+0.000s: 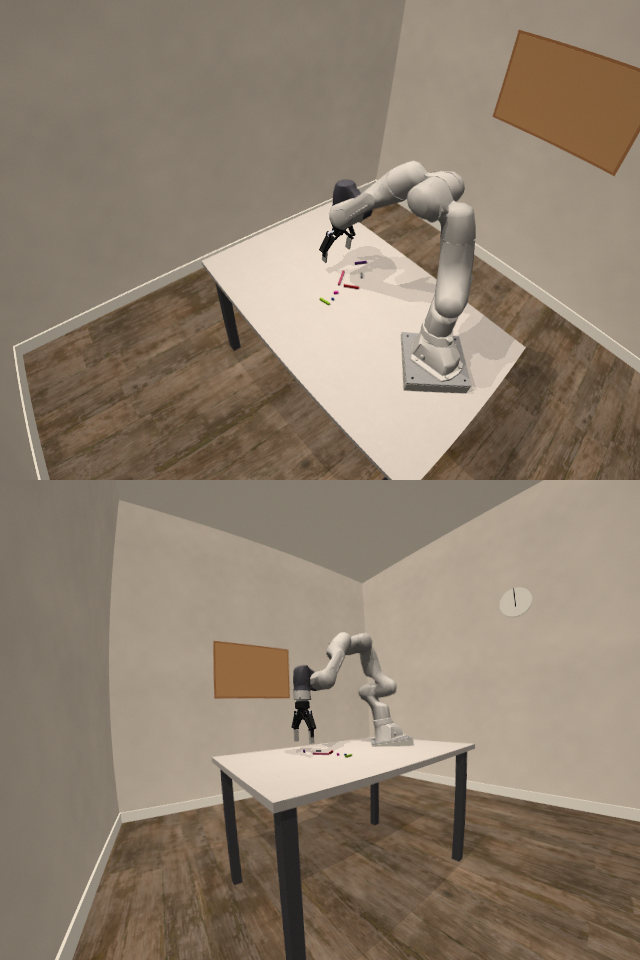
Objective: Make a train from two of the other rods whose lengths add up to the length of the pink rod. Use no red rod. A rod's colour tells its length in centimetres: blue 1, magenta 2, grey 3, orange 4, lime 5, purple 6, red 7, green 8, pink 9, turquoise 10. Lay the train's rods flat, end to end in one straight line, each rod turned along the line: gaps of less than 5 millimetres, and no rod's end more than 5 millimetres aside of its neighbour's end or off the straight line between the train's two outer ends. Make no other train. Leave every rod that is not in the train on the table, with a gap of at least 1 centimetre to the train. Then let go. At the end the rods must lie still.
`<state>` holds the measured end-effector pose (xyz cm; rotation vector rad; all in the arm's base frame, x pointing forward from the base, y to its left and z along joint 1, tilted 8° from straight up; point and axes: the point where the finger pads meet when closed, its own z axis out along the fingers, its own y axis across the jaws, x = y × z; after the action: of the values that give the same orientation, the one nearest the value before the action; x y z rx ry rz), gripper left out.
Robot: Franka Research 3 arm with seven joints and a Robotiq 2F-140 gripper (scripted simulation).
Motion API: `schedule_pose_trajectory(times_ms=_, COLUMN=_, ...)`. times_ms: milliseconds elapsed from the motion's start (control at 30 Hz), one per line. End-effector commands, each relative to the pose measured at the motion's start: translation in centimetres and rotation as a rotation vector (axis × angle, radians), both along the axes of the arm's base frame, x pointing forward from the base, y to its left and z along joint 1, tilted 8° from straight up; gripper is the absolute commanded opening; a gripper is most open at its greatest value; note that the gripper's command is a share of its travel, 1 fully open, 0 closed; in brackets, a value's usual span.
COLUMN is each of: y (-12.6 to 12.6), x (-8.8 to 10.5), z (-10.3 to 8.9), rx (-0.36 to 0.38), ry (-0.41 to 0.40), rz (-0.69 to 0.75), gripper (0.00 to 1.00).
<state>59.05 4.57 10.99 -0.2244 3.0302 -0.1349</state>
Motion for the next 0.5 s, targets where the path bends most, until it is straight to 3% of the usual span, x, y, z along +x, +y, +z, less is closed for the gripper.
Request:
schedule_pose_trajectory(times_ms=0, y=0.06, x=0.01, z=-0.03, rx=0.0, ry=0.001, rz=-0.007, gripper=1.0)
schedule_pose_trajectory(times_ms=467, y=-0.05, x=-0.14, z=0.02, rx=-0.003, ry=0.003, rz=0.025, gripper=1.0)
